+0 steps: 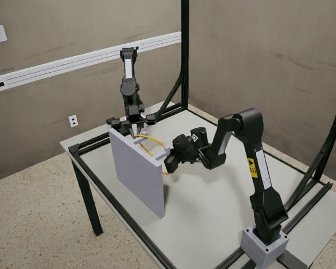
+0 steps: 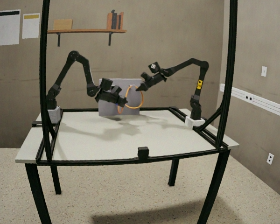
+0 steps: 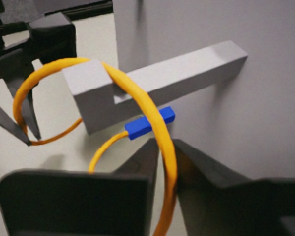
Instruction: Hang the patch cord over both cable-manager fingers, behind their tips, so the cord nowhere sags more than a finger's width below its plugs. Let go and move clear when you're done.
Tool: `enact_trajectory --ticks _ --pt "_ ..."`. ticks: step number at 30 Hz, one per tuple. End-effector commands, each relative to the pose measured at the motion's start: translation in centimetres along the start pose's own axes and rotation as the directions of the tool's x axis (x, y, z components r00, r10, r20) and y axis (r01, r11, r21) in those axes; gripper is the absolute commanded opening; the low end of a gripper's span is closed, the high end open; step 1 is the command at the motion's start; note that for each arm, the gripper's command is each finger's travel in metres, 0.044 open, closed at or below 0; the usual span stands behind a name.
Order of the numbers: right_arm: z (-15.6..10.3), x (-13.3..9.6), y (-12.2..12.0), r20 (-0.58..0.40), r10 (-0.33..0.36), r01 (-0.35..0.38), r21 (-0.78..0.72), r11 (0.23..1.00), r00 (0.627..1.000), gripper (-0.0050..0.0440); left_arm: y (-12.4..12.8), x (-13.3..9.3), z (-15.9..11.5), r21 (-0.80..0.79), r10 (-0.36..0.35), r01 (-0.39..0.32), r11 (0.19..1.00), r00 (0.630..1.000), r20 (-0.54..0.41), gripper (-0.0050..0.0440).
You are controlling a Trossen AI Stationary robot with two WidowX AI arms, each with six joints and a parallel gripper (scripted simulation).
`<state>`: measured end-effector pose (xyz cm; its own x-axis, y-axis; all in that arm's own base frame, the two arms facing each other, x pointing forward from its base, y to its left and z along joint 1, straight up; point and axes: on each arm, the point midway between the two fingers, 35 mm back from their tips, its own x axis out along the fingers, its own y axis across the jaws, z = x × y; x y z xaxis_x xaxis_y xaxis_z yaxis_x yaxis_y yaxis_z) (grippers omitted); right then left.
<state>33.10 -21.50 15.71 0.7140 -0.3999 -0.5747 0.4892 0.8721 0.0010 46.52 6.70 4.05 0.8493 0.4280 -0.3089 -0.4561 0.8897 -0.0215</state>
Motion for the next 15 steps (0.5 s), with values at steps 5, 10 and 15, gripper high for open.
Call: enact_trajectory --ticks 5,10,15 --pt "0.93 -0.43 -0.05 0.027 -0.001 0.002 -0.003 1.0 1.0 0.004 -0.59 -0.02 1.96 -0.03 -0.002 0.003 1.0 1.0 0.031 0.0025" --pt "0.93 -0.43 -0.05 0.027 -0.001 0.002 -0.003 1.0 1.0 0.004 -0.71 0.04 1.95 -0.034 -0.001 0.001 0.999 1.0 0.025 0.0025" --pt "0.93 -0.43 -0.05 0.027 -0.001 0.002 -0.003 1.0 1.0 0.004 -0.83 0.11 1.94 -0.039 0.001 -0.001 0.999 1.0 0.018 0.0025"
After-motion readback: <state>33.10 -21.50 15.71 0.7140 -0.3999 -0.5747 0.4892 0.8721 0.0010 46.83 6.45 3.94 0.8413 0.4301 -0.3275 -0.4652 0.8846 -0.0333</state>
